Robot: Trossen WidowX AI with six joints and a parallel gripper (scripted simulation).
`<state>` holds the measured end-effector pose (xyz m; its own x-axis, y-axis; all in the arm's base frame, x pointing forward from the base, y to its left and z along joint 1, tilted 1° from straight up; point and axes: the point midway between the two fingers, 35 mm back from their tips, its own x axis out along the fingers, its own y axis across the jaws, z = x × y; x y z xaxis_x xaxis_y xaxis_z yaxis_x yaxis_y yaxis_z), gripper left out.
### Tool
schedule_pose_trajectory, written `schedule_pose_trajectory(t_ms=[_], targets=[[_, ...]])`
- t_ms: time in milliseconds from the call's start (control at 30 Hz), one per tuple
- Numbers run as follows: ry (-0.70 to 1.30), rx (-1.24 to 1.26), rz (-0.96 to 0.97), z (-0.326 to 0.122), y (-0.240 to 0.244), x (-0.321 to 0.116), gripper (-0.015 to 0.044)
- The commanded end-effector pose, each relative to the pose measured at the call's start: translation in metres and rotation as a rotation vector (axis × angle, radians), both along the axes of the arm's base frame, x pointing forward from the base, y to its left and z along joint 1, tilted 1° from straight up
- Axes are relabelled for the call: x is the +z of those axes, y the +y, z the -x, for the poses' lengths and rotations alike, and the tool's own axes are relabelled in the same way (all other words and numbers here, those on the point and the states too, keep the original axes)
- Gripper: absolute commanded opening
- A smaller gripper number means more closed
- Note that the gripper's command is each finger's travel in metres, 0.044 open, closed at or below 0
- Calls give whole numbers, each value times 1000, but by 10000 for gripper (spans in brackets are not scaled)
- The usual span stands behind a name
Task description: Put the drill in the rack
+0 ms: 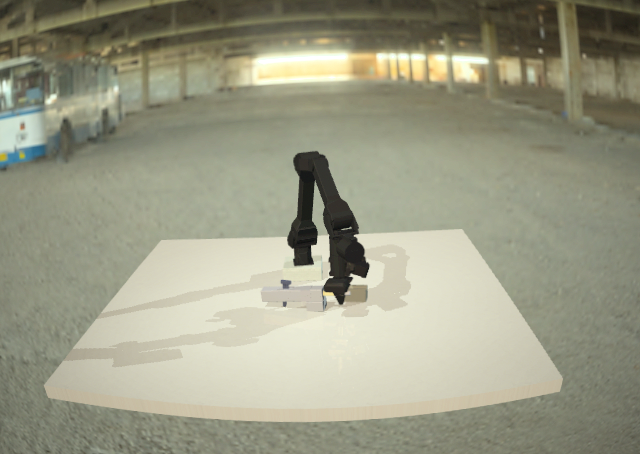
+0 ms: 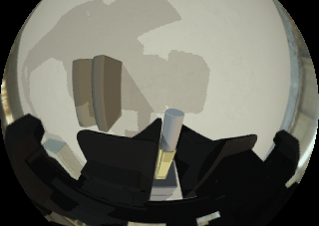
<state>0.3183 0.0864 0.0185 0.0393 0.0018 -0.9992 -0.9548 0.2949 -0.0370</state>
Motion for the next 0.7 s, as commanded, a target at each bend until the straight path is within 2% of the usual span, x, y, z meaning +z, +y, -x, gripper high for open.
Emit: schedule_pose_trajectory(t_ms=[0,667], targets=[[2,1,1,1,0,1,0],[2,1,0,-5,14,2,0]])
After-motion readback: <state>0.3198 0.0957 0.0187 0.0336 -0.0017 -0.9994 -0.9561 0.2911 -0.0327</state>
